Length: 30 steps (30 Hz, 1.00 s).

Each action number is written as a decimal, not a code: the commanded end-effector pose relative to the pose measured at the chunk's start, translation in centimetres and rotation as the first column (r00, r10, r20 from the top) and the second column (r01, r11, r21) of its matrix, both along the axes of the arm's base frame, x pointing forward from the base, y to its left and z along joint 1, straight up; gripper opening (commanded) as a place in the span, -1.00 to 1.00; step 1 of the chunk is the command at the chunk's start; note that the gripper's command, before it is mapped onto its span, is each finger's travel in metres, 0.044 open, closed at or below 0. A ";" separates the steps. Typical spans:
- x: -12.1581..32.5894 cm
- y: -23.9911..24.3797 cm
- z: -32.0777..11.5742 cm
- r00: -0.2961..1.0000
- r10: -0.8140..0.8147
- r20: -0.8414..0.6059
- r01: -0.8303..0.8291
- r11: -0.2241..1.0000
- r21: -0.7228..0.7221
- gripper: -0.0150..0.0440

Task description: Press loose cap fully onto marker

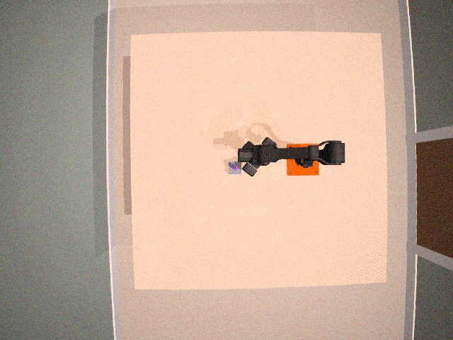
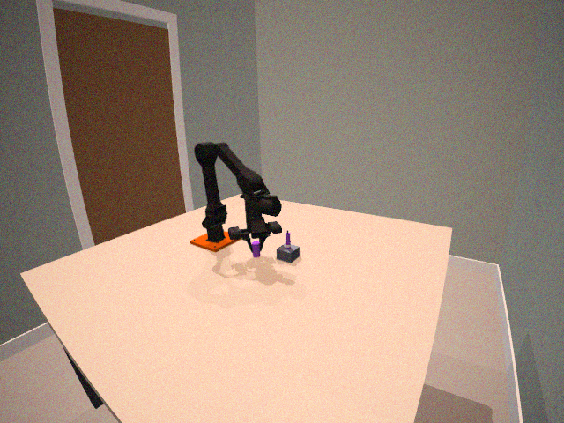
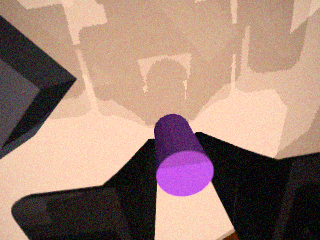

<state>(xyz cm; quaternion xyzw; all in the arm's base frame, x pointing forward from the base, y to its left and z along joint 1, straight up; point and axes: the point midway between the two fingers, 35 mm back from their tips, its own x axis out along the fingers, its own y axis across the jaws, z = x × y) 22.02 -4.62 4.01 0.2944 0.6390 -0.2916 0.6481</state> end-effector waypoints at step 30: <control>0.0 0.0 5.2 1.000 0.005 0.001 -0.005 1.000 -0.002 -0.49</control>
